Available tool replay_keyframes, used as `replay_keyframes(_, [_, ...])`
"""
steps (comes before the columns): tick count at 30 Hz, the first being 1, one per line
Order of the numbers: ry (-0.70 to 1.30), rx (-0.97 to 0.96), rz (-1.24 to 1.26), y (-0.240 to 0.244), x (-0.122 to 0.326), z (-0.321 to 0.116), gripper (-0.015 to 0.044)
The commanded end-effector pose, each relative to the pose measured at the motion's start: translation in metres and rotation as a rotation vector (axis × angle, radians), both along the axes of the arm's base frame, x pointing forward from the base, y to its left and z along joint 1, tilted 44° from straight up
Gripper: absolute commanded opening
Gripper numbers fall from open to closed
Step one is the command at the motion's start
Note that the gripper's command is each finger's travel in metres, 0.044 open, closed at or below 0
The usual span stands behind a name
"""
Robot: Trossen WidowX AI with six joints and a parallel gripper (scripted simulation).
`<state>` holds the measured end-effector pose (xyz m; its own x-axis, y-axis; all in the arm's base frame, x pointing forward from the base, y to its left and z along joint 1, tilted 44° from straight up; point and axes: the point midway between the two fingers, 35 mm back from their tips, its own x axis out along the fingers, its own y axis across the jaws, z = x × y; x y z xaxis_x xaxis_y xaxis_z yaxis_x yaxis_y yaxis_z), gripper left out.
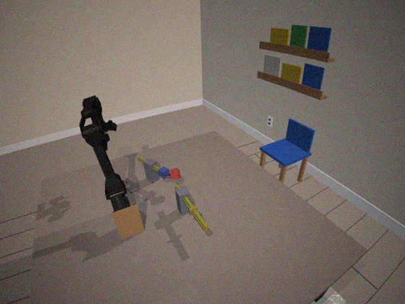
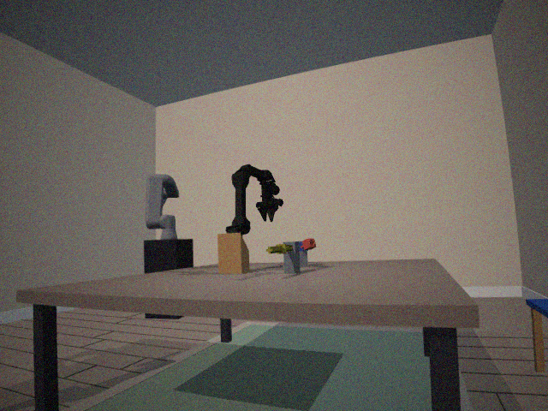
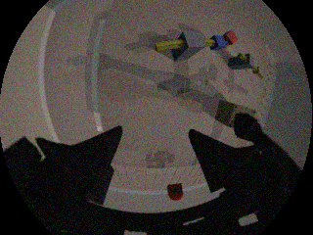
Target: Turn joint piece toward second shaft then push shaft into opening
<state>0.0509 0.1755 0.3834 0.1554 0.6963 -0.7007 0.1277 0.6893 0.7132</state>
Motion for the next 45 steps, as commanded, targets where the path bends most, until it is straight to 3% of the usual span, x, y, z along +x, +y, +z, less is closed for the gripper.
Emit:
replay_keyframes(1, [-0.027,-0.056,-0.011,0.009,0.021,-0.008,0.0440])
replay_keyframes(14, [0.013,-0.295,-0.070,0.001,0.163,-0.075,0.0440])
replay_keyframes(24, [0.130,-0.307,-0.051,-0.082,0.263,-0.147,0.0440])
replay_keyframes(29, [0.143,-0.266,-0.033,-0.118,0.285,-0.169,0.0440])
replay_keyframes(39, [0.027,-0.044,0.004,-0.239,0.321,-0.231,0.0440])
replay_keyframes(45, [0.013,-0.029,0.001,-0.247,0.322,-0.235,0.0440])
